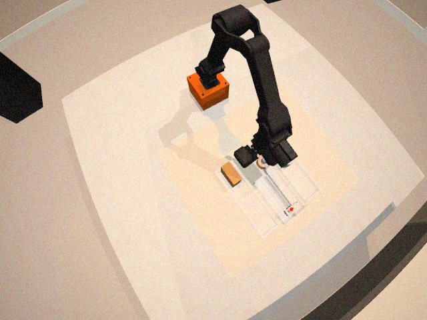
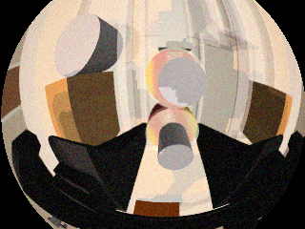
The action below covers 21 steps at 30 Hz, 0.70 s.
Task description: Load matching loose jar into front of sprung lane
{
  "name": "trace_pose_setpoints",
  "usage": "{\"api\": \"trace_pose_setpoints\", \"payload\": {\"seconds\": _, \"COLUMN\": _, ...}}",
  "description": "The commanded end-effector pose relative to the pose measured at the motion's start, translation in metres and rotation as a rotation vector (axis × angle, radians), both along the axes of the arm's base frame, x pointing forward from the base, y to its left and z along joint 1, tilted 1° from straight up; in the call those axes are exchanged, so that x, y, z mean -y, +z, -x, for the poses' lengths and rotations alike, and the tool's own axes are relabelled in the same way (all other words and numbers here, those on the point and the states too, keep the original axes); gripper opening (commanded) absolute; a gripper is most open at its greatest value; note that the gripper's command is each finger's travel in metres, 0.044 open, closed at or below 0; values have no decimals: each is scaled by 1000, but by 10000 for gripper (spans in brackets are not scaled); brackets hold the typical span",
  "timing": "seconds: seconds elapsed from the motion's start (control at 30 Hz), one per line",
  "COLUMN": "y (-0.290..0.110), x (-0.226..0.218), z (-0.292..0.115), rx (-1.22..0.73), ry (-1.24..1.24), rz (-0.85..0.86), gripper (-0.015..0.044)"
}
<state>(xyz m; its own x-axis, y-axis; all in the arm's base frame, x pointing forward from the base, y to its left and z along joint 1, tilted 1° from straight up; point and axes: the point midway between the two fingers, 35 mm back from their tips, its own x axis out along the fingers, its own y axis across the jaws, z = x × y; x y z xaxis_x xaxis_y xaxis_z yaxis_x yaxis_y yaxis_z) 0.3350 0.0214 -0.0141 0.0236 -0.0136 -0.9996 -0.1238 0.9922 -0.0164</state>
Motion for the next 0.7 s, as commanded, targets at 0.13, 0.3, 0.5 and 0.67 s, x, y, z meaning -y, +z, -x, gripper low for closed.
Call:
{"api": "trace_pose_setpoints", "payload": {"seconds": 0.13, "y": 0, "x": 0, "z": -3, "rx": 17, "ry": -2, "rz": -1, "gripper": 0}}
{"api": "trace_pose_setpoints", "payload": {"seconds": 0.3, "y": 0, "x": 0, "z": -2, "rx": 17, "ry": -2, "rz": -1, "gripper": 0}}
{"api": "trace_pose_setpoints", "payload": {"seconds": 0.5, "y": -1, "x": 0, "z": -1, "rx": 17, "ry": -2, "rz": -1, "gripper": 0}}
{"api": "trace_pose_setpoints", "payload": {"seconds": 0.67, "y": -1, "x": 0, "z": 0, "rx": 17, "ry": -2, "rz": -1, "gripper": 0}}
